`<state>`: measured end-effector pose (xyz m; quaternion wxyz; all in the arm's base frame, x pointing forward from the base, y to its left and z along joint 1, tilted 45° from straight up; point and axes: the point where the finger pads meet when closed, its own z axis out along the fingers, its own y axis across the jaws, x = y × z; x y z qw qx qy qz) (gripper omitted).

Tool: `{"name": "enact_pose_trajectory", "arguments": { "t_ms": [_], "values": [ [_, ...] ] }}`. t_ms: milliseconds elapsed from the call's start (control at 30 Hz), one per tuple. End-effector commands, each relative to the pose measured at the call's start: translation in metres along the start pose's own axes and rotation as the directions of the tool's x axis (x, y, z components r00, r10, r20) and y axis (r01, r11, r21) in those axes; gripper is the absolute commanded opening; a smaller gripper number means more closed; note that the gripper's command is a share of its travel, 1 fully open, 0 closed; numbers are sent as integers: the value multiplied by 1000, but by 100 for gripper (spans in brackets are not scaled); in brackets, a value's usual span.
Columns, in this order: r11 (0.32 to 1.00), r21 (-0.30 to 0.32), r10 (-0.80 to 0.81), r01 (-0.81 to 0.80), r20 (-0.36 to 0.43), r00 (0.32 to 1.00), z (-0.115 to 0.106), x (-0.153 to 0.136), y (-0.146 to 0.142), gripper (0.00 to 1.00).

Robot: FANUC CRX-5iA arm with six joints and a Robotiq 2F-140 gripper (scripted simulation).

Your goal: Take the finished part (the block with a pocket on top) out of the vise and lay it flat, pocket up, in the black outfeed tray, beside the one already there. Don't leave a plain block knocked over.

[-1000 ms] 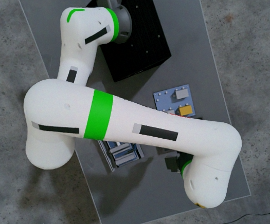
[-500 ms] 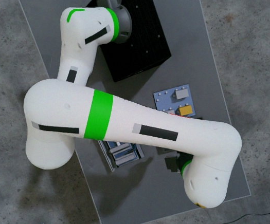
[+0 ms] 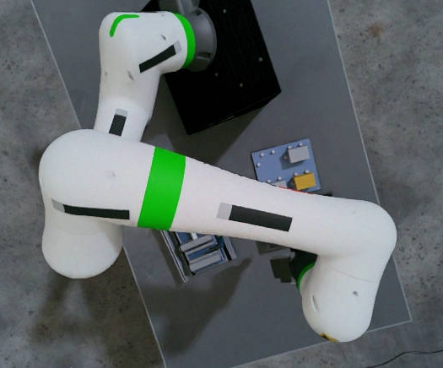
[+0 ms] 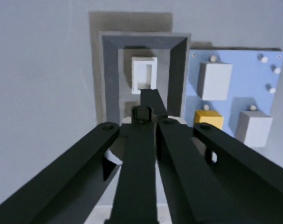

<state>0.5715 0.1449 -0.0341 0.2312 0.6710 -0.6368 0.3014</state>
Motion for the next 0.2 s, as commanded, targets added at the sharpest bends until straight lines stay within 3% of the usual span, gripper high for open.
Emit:
{"name": "enact_pose_trajectory", "arguments": {
  "t_ms": [0, 167],
  "values": [
    [1000, 2, 0, 0, 1, 1000, -1, 0, -1, 10],
    [1000, 2, 0, 0, 1, 1000, -1, 0, -1, 10]
  ]
}}
